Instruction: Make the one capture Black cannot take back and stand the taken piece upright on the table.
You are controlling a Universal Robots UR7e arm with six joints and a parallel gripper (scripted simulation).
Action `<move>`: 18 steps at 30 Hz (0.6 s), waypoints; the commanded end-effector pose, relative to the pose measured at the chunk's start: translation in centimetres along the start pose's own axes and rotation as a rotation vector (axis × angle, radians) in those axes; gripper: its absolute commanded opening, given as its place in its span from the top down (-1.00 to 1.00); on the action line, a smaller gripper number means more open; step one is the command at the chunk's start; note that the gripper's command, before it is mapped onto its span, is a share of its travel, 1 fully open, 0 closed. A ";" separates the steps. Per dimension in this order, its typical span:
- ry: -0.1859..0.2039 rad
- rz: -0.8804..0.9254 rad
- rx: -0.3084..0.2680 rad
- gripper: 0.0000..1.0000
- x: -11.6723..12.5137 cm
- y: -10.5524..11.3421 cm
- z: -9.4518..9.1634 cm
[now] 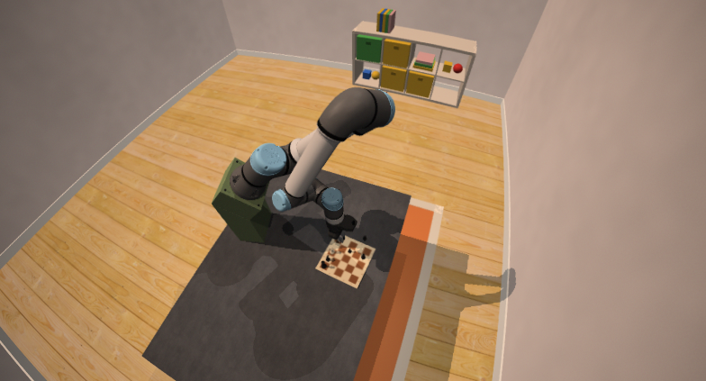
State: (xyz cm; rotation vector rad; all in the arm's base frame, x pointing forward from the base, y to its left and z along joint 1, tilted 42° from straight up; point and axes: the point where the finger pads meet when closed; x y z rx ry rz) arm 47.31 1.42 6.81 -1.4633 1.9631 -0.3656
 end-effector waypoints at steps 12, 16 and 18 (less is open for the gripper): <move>0.000 -0.001 -0.001 1.00 -0.1 0.0 1.6; 0.000 -0.001 0.000 1.00 -0.1 0.0 2.0; 0.000 -0.001 0.000 1.00 -0.1 0.0 2.5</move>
Point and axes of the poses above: the point where the finger pads meet when closed, its own z axis out along the fingers, its own x axis across the jaws, y = z × x, and after that the axes turned 8 degrees about z, right-handed
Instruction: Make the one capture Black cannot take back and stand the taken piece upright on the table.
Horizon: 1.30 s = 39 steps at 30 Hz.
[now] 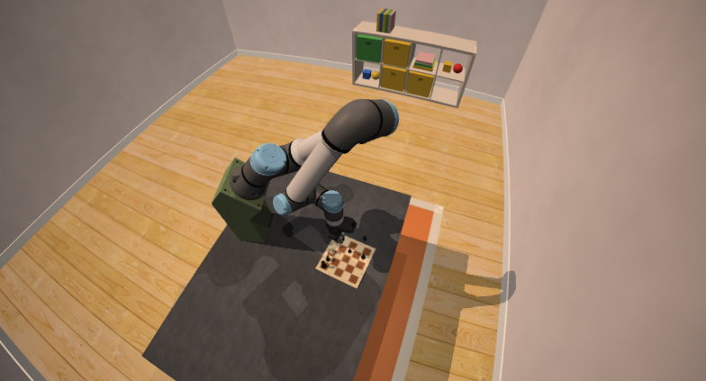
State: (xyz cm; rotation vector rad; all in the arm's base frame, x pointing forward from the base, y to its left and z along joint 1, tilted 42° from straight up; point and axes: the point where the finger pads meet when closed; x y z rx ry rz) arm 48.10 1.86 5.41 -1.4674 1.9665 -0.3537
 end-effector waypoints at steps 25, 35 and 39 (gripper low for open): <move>0.002 -0.003 0.009 1.00 0.0 -0.4 7.5; 0.002 -0.003 0.009 1.00 0.0 -0.4 8.1; 0.003 -0.002 0.010 1.00 0.0 -0.4 8.1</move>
Point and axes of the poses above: the point where the finger pads meet when closed, its own z axis out along the fingers, its own x axis across the jaws, y = z × x, and after that the axes turned 8 degrees about z, right-handed
